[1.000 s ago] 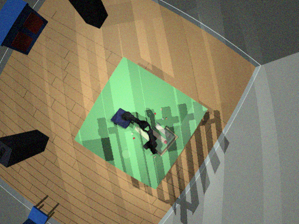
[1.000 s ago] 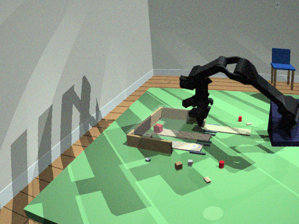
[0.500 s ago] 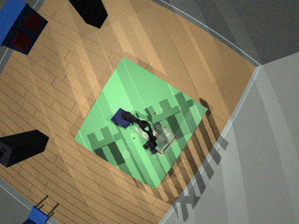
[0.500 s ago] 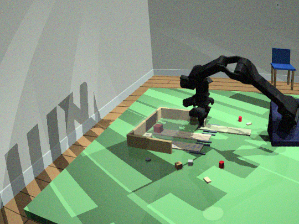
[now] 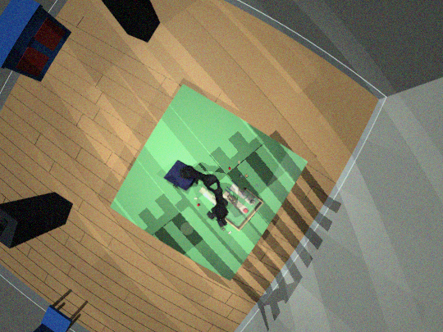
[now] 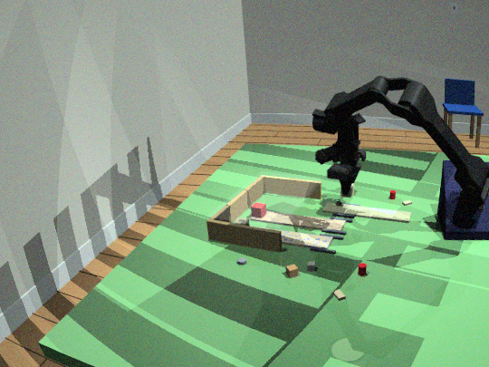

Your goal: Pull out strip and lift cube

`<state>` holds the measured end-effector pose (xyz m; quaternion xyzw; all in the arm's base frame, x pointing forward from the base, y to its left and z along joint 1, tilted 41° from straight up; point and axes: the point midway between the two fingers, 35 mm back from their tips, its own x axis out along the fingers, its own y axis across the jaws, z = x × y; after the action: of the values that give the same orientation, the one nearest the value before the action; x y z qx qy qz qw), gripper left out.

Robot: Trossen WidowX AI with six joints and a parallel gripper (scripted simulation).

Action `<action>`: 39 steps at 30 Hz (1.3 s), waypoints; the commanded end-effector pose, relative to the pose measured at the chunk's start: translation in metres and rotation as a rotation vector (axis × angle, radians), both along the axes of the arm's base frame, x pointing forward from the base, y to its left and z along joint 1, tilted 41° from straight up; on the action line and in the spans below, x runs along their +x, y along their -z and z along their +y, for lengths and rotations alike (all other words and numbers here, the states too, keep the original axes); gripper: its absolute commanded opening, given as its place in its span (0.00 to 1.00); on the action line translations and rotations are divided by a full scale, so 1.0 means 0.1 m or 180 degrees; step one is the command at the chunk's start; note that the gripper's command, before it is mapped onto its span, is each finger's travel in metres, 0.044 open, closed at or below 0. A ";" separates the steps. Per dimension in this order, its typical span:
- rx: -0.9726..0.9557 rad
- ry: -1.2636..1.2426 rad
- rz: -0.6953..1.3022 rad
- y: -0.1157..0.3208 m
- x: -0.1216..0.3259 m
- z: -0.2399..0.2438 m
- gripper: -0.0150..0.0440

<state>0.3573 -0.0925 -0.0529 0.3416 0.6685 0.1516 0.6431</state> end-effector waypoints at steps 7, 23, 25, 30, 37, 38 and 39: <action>-0.0006 -0.0027 0.0016 -0.04 -0.22 0.03 0.25; -0.0004 -0.0027 0.0024 -0.11 -0.67 0.14 0.25; -0.0006 -0.0027 0.0025 -0.16 -0.67 0.09 0.25; -0.0008 -0.0027 0.0026 -0.37 -0.68 -0.08 0.25; -0.0008 -0.0027 0.0026 -0.37 -0.69 -0.09 0.25; -0.0008 -0.0027 0.0026 -0.37 -0.69 -0.09 0.25; -0.0008 -0.0027 0.0026 -0.37 -0.69 -0.09 0.25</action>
<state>0.2893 -0.1005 -0.0157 0.3427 0.6711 0.1510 0.6398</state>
